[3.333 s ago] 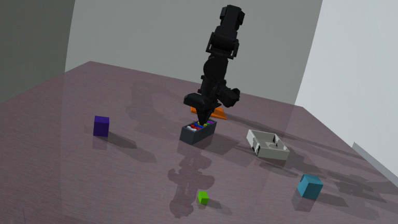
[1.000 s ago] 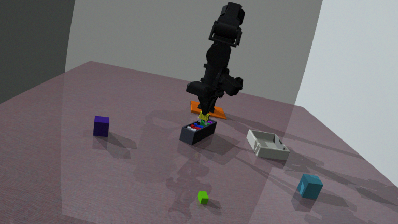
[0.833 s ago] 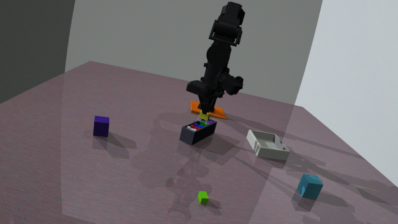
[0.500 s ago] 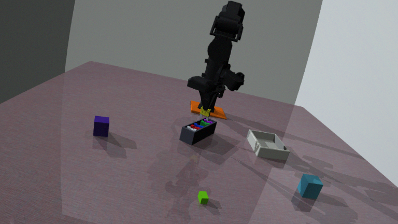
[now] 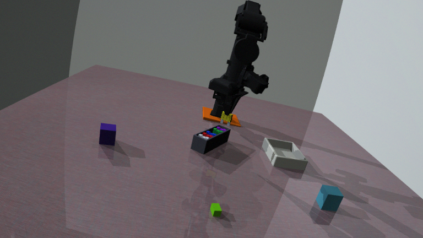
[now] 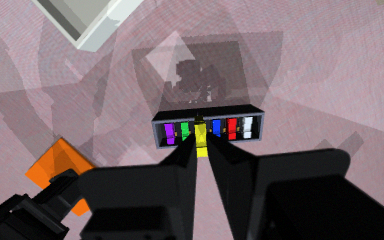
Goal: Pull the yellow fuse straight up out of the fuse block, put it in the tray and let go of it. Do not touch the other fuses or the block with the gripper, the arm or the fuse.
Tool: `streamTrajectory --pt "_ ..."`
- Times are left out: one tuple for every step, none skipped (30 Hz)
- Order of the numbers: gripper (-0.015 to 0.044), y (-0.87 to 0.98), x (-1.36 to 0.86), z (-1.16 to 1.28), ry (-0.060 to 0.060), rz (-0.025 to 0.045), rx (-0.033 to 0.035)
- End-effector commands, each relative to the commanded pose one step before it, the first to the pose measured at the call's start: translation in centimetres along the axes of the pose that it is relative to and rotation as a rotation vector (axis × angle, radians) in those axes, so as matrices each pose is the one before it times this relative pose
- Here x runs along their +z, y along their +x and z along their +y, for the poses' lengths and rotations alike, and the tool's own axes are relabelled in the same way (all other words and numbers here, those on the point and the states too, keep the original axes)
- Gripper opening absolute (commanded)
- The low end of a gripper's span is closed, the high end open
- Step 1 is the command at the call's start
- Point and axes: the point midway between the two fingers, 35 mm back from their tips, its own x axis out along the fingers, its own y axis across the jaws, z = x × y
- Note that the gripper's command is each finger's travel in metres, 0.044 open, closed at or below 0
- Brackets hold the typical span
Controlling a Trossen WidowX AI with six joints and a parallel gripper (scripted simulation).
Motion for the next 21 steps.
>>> streamTrajectory --pt "0.0 0.026 2.02 0.445 0.0029 0.00338 0.00413" --pt "0.0 -0.012 0.496 0.153 0.0 -0.00033 -0.00003" --pt "0.0 -0.011 0.496 0.163 0.0 -0.00034 -0.00001" --pt "0.0 -0.011 0.495 0.173 0.0 -0.00035 0.00001" --pt "0.0 -0.01 0.493 0.182 0.0 -0.00036 0.00003" --pt "0.0 -0.009 0.492 0.192 0.0 -0.00036 0.00005" --pt "0.0 -0.008 0.49 0.202 0.0 -0.00037 0.00007" --pt "0.0 -0.007 0.488 0.212 0.0 -0.00038 0.00008" --pt "0.0 -0.007 0.486 0.222 0.0 -0.00039 0.0001" --pt "0.0 -0.006 0.484 0.232 0.0 -0.00039 0.00012" --pt "0.0 -0.005 0.482 0.242 0.0 -0.0004 0.00014" --pt "0.0 -0.004 0.479 0.251 0.0 -0.0004 0.00016" --pt "0.0 -0.003 0.476 0.261 0.0 -0.00041 0.00019" --pt "0.0 -0.003 0.473 0.271 0.0 -0.00041 0.00021" --pt "0.0 -0.002 0.47 0.281 0.0 -0.00041 0.00023" --pt "0.0 -0.001 0.467 0.291 0.0 -0.00041 0.00025" --pt "0.0 0.0 0.463 0.3 0.0 -0.00042 0.00027" --pt "0.0 0.001 0.459 0.31 0.0 -0.00042 0.00029" --pt "0.0 0.001 0.455 0.319 0.0 -0.00042 0.00031" --pt "0.0 0.002 0.451 0.329 0.0 -0.00042 0.00033" --pt "0.0 0.003 0.446 0.339 0.0 -0.00042 0.00036"
